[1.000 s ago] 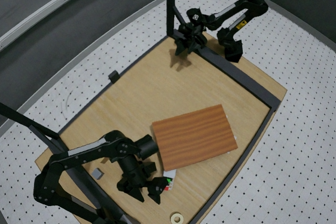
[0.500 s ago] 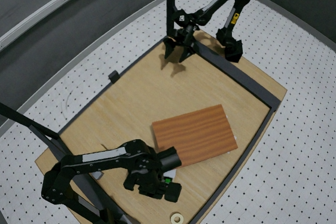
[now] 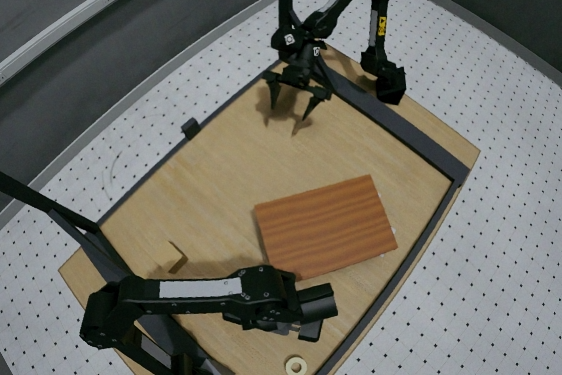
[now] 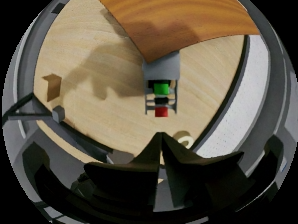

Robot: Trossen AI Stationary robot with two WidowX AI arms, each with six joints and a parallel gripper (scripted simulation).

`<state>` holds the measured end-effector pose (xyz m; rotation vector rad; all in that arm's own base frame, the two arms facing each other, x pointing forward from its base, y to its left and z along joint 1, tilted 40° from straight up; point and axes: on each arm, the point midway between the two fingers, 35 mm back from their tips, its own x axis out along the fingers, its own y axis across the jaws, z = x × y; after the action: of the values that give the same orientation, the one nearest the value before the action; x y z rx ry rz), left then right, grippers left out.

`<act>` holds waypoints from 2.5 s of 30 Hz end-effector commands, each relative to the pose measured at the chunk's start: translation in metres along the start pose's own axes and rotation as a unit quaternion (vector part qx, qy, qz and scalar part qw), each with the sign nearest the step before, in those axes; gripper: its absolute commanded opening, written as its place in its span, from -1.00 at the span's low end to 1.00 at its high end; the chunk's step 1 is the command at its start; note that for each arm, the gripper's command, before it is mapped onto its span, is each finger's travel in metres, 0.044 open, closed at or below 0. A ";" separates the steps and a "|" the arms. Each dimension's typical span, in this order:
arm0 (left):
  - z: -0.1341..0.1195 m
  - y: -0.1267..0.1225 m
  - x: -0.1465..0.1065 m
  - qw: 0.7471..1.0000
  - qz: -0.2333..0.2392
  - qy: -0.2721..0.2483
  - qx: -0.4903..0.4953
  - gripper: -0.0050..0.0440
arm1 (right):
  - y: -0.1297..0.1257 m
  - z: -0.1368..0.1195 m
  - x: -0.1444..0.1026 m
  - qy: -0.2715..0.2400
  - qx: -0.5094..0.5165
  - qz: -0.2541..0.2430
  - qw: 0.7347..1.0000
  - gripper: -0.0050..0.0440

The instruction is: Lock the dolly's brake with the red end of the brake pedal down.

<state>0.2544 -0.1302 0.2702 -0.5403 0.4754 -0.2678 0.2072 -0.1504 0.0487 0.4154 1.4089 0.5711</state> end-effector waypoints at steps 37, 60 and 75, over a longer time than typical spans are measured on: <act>0.006 0.000 0.002 0.997 0.001 0.049 -0.059 1.00 | -0.007 0.008 0.008 -0.051 -0.011 0.010 0.999 -1.00; 0.006 0.000 0.002 0.997 0.001 0.049 -0.059 1.00 | -0.006 0.009 0.030 -0.048 -0.008 0.016 0.999 -1.00; 0.006 0.000 0.002 0.997 0.001 0.049 -0.059 1.00 | -0.006 0.009 0.039 -0.048 -0.008 0.016 0.999 -1.00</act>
<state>0.2582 -0.1282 0.2646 -0.6342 0.6070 -0.2598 0.2180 -0.1318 0.0159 0.4513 1.3119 0.5845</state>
